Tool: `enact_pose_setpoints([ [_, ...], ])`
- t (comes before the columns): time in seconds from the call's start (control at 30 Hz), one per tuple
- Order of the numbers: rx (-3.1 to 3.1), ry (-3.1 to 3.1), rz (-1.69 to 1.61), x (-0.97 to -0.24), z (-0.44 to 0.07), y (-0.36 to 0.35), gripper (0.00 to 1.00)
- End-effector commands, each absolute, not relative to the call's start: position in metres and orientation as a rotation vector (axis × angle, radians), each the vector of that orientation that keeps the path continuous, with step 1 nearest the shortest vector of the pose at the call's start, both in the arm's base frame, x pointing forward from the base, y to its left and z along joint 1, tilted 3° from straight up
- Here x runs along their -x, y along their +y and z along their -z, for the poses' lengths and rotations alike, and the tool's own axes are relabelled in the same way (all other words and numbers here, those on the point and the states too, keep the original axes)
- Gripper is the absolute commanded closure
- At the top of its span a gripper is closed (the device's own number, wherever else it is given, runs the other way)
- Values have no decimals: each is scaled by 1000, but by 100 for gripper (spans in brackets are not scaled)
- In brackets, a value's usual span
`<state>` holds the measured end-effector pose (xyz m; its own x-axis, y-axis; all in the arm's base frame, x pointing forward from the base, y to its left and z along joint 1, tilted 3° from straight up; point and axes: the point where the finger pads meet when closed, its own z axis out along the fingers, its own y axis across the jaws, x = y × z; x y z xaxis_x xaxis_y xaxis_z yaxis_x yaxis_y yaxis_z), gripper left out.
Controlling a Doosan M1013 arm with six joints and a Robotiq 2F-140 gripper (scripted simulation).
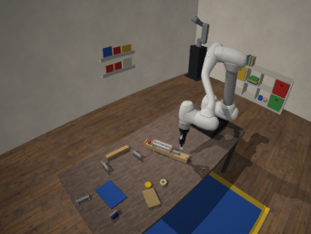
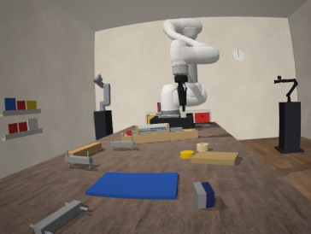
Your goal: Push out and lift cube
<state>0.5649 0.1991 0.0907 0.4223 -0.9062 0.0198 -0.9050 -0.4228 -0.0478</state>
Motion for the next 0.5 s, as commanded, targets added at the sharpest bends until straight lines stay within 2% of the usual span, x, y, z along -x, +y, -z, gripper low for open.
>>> enact_pose_setpoints([
  [0.0,2624,1671,66,-565,-91,199,100],
  [0.33,2624,1671,66,-565,-91,199,100],
  [0.47,2624,1672,65,-597,-92,157,100],
])
